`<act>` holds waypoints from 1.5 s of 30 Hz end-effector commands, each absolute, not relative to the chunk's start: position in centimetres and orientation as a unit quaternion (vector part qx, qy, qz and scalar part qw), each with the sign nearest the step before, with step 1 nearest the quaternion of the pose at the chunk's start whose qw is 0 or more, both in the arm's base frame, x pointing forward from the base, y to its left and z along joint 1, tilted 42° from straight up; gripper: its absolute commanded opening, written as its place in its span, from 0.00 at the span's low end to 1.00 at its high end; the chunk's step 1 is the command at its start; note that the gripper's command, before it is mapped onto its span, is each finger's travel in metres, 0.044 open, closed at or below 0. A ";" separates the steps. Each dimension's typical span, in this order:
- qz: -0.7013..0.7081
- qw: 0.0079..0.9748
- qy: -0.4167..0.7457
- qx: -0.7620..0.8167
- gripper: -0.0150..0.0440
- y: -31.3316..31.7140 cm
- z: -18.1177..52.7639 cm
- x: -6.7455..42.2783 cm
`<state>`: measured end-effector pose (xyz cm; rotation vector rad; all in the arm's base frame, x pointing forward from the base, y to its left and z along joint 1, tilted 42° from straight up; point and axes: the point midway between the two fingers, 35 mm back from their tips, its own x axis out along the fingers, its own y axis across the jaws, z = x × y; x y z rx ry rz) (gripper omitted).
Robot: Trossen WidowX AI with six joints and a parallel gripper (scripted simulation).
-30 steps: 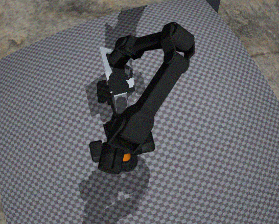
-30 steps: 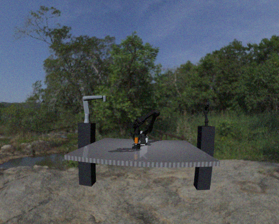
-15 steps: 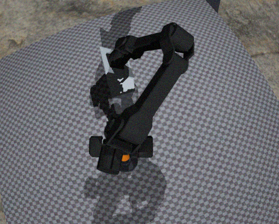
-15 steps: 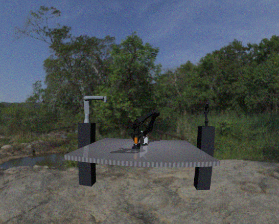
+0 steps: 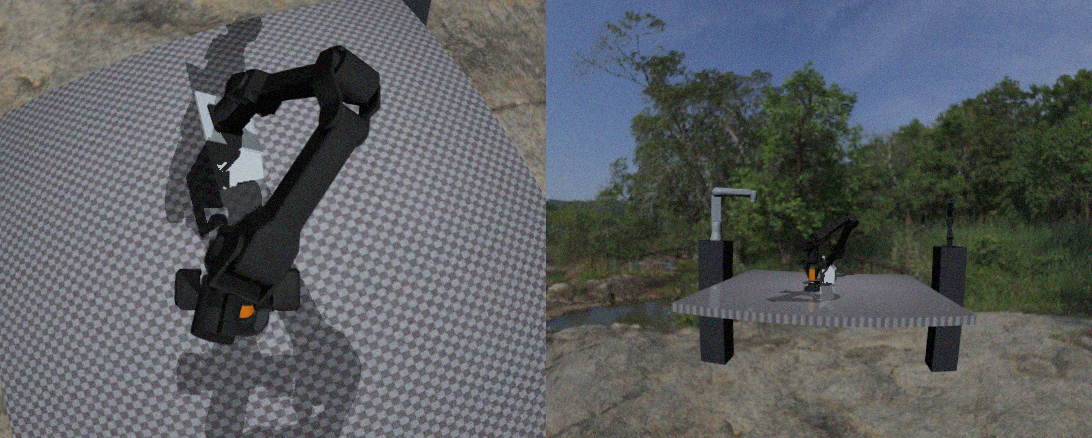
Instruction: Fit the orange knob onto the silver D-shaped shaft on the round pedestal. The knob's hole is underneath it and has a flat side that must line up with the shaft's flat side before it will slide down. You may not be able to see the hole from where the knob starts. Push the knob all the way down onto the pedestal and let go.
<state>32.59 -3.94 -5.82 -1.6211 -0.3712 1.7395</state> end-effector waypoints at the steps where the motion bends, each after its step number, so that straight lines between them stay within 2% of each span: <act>1: 0.673 0.363 -0.142 -0.628 0.25 -3.9 -5.9 32.5; 17: 0.674 0.363 -0.142 -0.628 0.25 -4.2 -5.6 32.1; 25: 0.655 0.295 -0.211 -0.663 0.25 -4.2 -5.8 32.3; 45: 0.655 0.295 -0.212 -0.663 0.25 -4.1 -5.9 32.6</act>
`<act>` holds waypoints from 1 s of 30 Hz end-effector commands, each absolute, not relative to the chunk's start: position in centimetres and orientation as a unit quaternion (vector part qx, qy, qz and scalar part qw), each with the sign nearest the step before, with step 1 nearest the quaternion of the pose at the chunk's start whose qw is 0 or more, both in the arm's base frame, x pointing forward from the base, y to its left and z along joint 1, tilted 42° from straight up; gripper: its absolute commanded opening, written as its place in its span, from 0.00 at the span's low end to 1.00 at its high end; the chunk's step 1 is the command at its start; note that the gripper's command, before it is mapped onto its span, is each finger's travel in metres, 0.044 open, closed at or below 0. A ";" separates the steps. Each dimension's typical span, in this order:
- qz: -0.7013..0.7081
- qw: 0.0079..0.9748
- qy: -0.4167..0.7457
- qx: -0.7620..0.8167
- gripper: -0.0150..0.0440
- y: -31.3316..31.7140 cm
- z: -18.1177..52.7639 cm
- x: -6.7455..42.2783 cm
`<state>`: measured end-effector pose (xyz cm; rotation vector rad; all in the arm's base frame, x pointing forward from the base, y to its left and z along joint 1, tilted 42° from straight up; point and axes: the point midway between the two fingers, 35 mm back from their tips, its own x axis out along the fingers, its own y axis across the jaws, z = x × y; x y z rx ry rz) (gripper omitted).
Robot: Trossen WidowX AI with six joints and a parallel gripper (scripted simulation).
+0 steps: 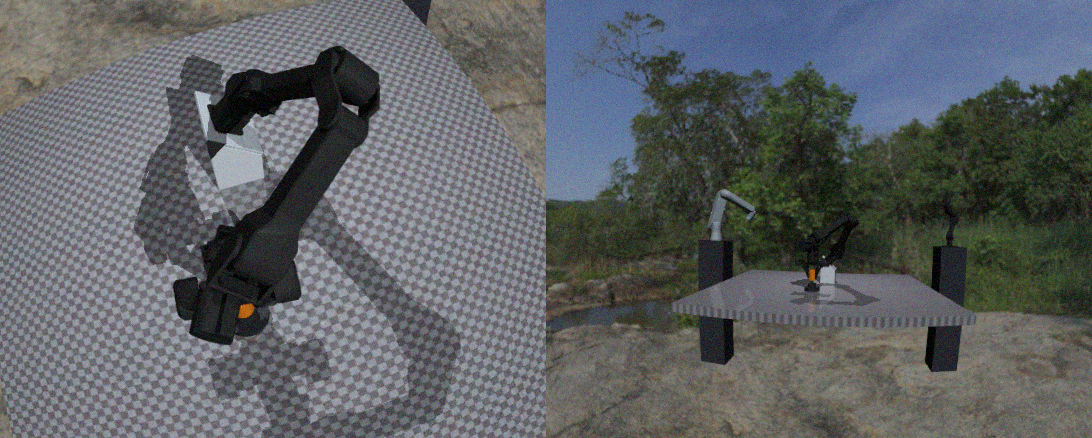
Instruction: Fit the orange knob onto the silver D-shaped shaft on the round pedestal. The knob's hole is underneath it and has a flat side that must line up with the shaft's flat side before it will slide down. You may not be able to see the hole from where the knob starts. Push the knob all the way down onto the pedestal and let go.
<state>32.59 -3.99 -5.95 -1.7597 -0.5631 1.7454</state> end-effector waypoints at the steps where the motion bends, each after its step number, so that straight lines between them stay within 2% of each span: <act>1: 0.655 0.295 -0.212 -0.663 0.25 -4.2 -5.8 32.6; 6: 0.652 0.286 -0.220 -0.667 0.25 -4.3 -5.6 32.4; 12: 0.630 0.225 -0.278 -0.690 0.25 -4.1 -5.6 32.0; 30: 0.629 0.224 -0.279 -0.690 0.25 -4.1 -5.7 32.4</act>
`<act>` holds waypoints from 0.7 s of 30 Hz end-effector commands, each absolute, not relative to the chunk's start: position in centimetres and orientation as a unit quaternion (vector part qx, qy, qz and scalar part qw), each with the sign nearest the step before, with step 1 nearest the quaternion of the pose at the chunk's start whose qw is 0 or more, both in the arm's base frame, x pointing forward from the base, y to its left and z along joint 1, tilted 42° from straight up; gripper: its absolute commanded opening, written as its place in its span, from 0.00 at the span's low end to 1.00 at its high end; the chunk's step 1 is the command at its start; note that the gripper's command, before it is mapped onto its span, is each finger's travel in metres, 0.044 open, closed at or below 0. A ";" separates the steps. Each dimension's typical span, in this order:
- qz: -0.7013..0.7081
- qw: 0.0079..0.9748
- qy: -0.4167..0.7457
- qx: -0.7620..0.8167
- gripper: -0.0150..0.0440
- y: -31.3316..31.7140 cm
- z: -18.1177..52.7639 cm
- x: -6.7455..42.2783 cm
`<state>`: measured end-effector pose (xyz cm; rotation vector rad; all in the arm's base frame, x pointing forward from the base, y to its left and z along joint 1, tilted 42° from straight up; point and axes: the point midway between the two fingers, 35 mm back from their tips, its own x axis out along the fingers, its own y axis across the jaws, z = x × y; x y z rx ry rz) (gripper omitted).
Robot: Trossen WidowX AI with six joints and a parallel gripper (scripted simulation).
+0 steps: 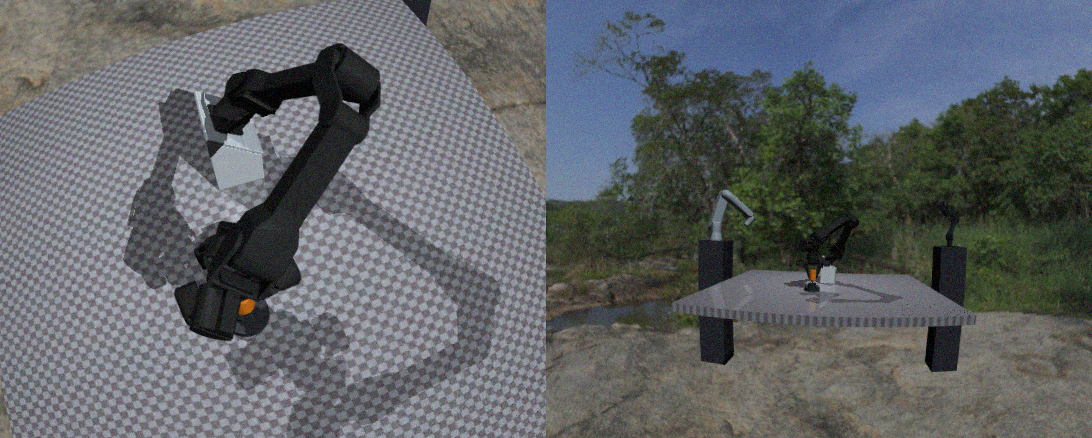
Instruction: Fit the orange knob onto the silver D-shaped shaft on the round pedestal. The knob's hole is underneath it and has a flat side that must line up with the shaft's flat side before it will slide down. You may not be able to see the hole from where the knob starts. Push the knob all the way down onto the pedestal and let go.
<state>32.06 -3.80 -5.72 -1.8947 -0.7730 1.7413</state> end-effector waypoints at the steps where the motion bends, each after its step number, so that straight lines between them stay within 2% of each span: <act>1: 0.629 0.224 -0.279 -0.690 0.25 -4.1 -5.7 32.4; 21: 0.629 0.224 -0.279 -0.690 0.25 -4.3 -5.7 32.5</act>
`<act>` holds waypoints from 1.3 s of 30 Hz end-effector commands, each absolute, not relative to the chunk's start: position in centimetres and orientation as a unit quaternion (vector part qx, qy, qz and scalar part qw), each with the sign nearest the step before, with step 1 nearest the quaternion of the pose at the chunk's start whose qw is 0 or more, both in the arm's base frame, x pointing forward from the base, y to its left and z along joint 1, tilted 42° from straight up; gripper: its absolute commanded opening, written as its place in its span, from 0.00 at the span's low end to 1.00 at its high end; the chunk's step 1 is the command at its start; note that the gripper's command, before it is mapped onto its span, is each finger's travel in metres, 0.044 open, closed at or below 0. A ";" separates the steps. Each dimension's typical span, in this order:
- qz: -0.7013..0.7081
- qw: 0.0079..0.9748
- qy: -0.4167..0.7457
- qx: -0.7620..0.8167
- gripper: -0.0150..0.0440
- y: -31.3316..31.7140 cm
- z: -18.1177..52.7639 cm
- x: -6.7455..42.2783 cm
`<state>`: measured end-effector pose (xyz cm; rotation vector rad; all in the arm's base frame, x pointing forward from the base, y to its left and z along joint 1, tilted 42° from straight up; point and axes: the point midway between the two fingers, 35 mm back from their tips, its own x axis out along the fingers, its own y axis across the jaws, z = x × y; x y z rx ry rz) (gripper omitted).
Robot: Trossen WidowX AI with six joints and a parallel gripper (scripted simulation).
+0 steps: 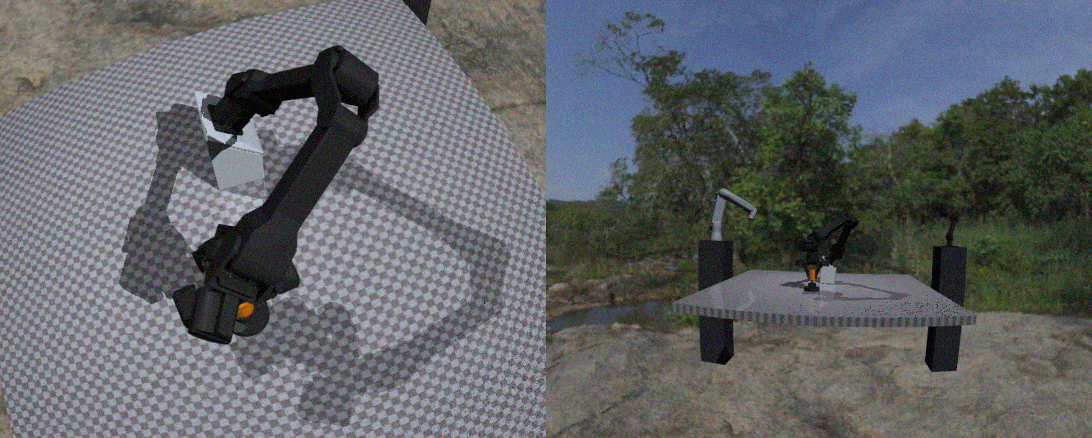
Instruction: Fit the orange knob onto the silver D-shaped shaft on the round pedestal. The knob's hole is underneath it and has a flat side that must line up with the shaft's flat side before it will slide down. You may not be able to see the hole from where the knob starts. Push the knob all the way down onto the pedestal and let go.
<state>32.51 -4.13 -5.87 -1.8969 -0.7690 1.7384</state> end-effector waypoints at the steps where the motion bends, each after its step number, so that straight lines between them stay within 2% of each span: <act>1: 0.628 0.221 -0.282 -0.691 0.25 -4.3 -5.7 32.5; 8: 0.597 0.152 -0.342 -0.709 0.25 -4.1 -5.7 32.2; 39: 0.597 0.151 -0.343 -0.710 0.25 -4.1 -5.6 32.4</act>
